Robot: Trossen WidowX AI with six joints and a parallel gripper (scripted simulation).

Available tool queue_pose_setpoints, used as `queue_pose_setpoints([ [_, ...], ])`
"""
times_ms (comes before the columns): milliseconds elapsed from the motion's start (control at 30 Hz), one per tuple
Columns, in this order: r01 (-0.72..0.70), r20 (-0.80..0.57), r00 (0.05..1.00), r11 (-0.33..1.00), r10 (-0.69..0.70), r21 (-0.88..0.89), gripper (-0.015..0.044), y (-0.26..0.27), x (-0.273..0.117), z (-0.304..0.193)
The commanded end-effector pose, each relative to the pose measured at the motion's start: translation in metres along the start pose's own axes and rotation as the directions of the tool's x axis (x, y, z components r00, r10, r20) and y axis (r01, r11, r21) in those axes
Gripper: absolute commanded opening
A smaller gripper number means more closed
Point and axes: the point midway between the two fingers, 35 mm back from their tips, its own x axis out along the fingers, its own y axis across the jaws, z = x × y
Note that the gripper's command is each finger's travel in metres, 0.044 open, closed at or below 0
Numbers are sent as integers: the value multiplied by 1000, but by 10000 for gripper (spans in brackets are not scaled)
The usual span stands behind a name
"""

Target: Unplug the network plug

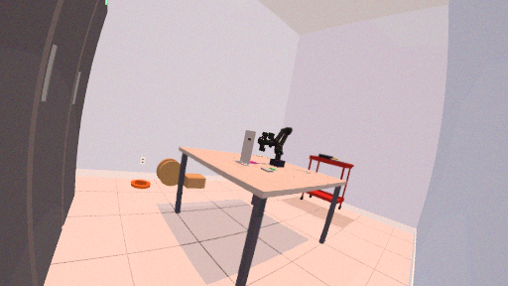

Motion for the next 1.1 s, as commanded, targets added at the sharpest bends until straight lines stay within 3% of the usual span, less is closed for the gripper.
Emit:
queue_pose_setpoints([
  [0,-2,-3,1000,1000,2,4,156,0,7,2],
  [1067,-7,-3,1000,1000,7,5,156,-1,54,14],
])
